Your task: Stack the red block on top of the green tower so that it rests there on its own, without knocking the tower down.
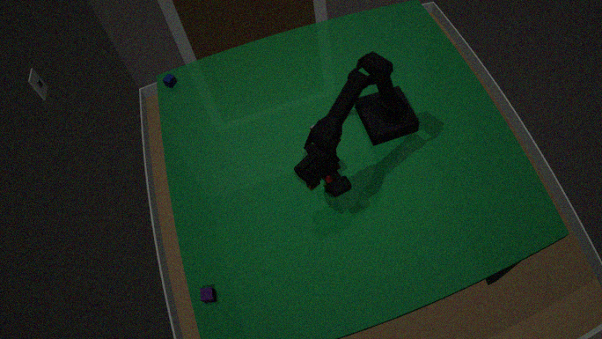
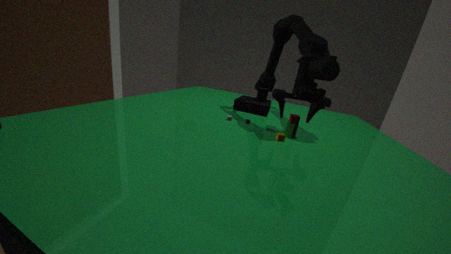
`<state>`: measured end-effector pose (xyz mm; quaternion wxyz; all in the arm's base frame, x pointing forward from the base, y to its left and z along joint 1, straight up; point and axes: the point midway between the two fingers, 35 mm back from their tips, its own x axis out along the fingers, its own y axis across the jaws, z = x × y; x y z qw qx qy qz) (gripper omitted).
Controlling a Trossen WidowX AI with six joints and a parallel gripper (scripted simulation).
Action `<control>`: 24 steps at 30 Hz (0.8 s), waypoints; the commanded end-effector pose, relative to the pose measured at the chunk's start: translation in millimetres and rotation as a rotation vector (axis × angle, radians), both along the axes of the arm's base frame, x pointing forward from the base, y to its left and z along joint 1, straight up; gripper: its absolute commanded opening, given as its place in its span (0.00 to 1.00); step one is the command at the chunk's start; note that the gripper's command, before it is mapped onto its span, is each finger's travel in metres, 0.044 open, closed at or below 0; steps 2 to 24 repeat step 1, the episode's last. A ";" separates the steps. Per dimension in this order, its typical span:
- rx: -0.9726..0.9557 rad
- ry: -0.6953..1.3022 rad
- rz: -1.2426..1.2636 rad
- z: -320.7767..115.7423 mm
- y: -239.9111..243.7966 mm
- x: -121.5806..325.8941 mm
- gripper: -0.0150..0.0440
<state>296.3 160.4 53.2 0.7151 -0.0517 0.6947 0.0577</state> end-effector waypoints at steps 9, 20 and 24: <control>0.000 -0.001 0.000 -0.3 0.2 0.2 1.00; 0.000 -0.001 0.000 -0.3 0.2 0.2 1.00; 0.000 -0.001 0.000 -0.3 0.2 0.2 1.00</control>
